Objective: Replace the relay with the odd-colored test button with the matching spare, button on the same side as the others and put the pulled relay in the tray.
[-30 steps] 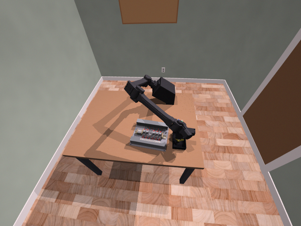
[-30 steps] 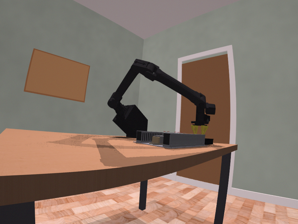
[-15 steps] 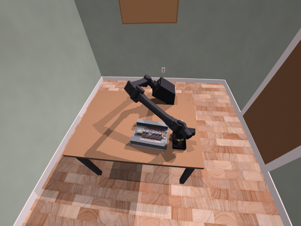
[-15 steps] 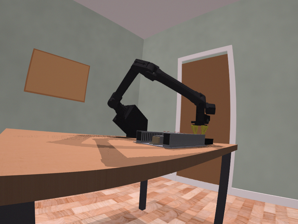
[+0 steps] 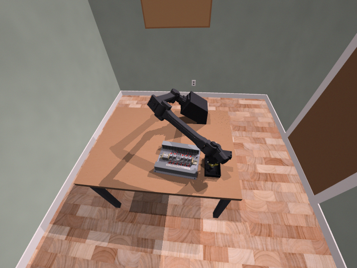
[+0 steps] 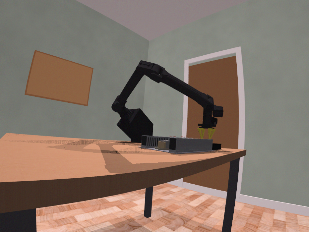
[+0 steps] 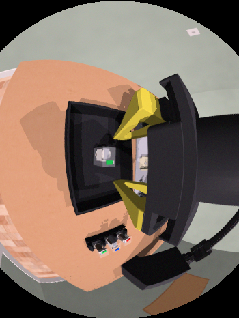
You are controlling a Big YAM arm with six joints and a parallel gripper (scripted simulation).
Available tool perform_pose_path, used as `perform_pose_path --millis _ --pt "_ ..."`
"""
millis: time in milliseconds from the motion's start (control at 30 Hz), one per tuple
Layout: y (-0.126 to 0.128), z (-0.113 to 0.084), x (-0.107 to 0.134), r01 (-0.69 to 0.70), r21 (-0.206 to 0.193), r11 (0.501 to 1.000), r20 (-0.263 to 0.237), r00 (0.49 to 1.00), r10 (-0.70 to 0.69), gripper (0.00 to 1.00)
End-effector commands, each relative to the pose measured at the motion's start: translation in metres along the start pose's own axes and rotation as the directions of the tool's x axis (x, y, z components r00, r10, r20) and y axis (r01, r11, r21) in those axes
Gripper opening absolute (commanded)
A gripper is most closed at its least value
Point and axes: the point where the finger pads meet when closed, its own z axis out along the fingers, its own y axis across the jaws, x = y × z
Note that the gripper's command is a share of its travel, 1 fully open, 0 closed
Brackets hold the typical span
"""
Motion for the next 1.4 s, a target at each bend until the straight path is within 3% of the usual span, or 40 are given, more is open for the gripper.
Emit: perform_pose_path --millis 0,267,733,1100,1367 --pt "-0.025 -0.064 -0.005 -0.041 0.077 0.996 0.034 0.999 0.039 0.59" --pt "-0.022 -0.107 -0.005 -0.043 0.077 0.996 0.037 0.999 0.04 0.59" --pt "-0.006 -0.074 -0.003 -0.024 0.022 0.999 0.006 1.0 0.024 0.59" --pt "-0.01 -0.073 -0.004 -0.03 0.022 0.999 0.011 0.999 0.03 0.59" --pt "0.002 -0.069 -0.005 -0.029 0.019 0.999 0.009 1.0 0.029 0.59"
